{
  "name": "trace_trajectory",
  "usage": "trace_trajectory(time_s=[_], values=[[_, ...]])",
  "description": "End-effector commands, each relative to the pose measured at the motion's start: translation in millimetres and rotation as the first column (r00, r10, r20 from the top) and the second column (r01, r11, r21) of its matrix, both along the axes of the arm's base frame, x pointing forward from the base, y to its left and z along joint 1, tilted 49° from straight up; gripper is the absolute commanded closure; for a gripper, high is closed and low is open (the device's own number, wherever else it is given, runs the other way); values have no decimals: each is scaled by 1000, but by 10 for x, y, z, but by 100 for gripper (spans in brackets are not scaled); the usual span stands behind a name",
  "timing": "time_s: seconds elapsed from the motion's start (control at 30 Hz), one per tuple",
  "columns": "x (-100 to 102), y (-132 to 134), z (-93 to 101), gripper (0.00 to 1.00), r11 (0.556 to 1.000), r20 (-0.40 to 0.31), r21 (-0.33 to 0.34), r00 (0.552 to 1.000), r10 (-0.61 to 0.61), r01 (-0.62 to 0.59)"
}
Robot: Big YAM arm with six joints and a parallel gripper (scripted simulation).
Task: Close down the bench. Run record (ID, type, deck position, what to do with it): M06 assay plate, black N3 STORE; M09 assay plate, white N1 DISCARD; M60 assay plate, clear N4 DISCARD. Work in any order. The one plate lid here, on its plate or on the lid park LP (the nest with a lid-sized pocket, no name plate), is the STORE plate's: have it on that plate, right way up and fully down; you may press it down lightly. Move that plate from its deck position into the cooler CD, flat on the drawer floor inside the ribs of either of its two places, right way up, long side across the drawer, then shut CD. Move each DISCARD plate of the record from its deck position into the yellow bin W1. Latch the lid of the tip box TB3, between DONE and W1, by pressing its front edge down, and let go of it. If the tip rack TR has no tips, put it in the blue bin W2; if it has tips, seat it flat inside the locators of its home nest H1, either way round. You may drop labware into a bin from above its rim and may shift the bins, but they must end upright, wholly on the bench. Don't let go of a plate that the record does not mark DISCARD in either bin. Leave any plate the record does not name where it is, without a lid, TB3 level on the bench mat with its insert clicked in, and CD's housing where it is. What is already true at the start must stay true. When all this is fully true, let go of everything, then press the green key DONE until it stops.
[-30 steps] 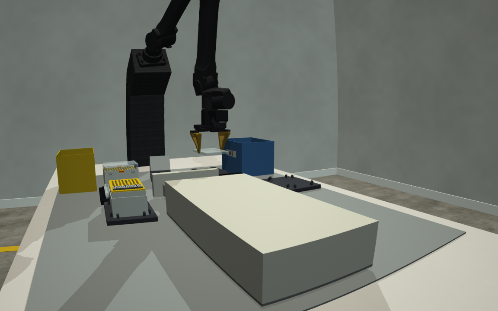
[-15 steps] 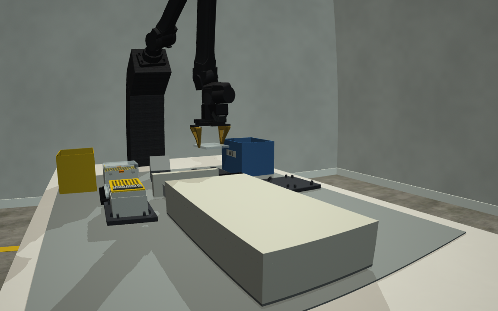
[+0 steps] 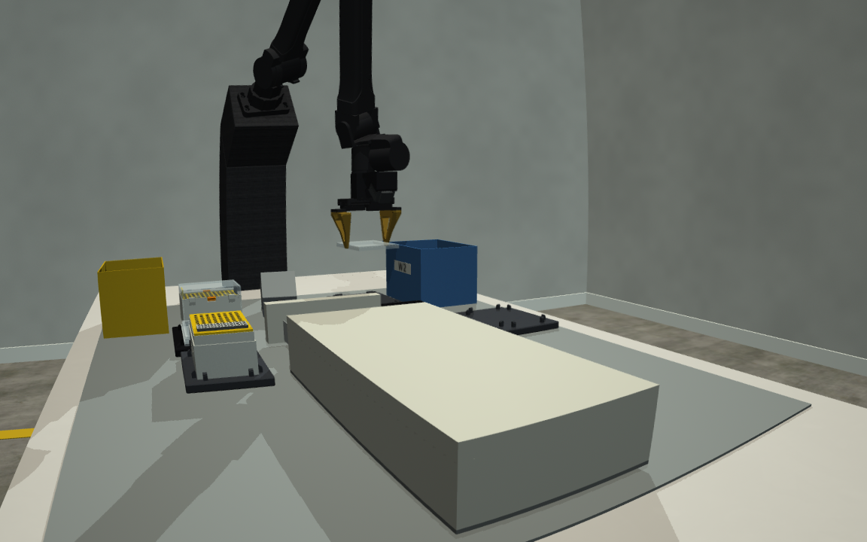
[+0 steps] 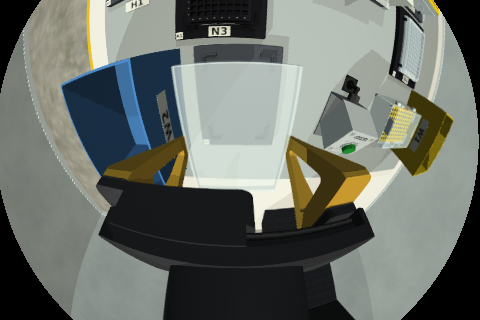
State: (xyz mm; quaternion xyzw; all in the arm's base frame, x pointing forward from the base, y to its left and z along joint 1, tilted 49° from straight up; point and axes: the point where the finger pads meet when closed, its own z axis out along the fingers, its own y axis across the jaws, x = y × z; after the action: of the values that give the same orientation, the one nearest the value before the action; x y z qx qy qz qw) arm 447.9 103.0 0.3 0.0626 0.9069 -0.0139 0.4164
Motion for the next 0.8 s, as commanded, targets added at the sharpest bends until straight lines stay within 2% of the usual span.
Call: trace_trajectory(time_s=[0.0,0.03,0.1,0.43,0.6,0.7,0.73,0.77], values=[[-126,31,-13,100,1000,-16,3,1000,2,-2],[-113,7,-79,100,1000,-31,-3,1000,-5,5],[-154,34,14,100,1000,-16,3,1000,2,-2],[-245,41,103,100,1000,-14,3,1000,1,-1],[-233,9,4,100,1000,-36,-4,999,-7,6],[-229,11,16,100,1000,-34,-3,999,-6,6],[-183,12,98,100,1000,-9,0,1000,-2,2],[-183,12,98,100,1000,-9,0,1000,-2,2]])
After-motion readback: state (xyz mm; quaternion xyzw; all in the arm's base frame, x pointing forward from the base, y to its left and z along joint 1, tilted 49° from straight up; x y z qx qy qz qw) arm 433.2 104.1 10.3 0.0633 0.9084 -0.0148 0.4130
